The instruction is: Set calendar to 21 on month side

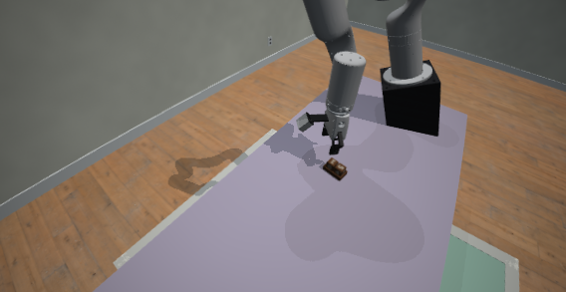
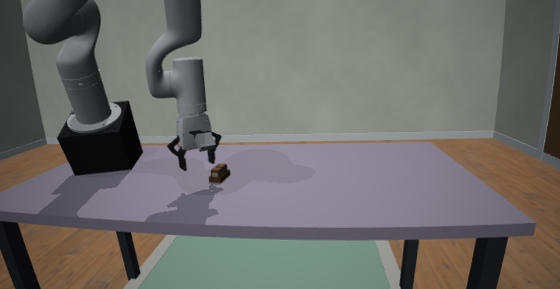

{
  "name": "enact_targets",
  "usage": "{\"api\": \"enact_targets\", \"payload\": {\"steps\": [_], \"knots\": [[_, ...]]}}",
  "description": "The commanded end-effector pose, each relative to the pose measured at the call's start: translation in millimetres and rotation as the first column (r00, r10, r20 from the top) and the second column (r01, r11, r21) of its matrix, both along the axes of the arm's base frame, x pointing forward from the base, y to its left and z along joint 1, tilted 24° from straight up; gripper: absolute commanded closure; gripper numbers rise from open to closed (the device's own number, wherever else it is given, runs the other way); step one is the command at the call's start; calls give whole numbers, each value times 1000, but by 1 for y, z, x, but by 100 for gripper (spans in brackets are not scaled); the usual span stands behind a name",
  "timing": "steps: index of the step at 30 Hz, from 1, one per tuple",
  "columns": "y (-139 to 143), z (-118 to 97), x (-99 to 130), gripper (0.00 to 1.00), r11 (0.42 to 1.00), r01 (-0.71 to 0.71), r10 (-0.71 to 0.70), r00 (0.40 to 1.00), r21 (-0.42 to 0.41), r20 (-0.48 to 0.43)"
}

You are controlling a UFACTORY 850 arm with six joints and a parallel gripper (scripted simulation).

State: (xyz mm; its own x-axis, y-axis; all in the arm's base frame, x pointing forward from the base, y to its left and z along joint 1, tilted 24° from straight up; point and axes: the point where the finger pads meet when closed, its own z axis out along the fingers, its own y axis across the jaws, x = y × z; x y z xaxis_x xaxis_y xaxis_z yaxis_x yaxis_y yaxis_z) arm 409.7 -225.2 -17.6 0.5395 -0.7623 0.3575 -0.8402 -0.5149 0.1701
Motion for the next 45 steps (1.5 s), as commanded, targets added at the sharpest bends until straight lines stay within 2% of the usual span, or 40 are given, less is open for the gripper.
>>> {"api": "enact_targets", "payload": {"steps": [1,7,10,45], "knots": [[0,0,-1,0,999,44,-44,999,2,31],[0,0,-8,0,975,221,-223,969,25,106],[1,-1,-18,0,975,221,-223,969,25,106],[1,-1,-18,0,975,221,-223,969,25,106]]}}
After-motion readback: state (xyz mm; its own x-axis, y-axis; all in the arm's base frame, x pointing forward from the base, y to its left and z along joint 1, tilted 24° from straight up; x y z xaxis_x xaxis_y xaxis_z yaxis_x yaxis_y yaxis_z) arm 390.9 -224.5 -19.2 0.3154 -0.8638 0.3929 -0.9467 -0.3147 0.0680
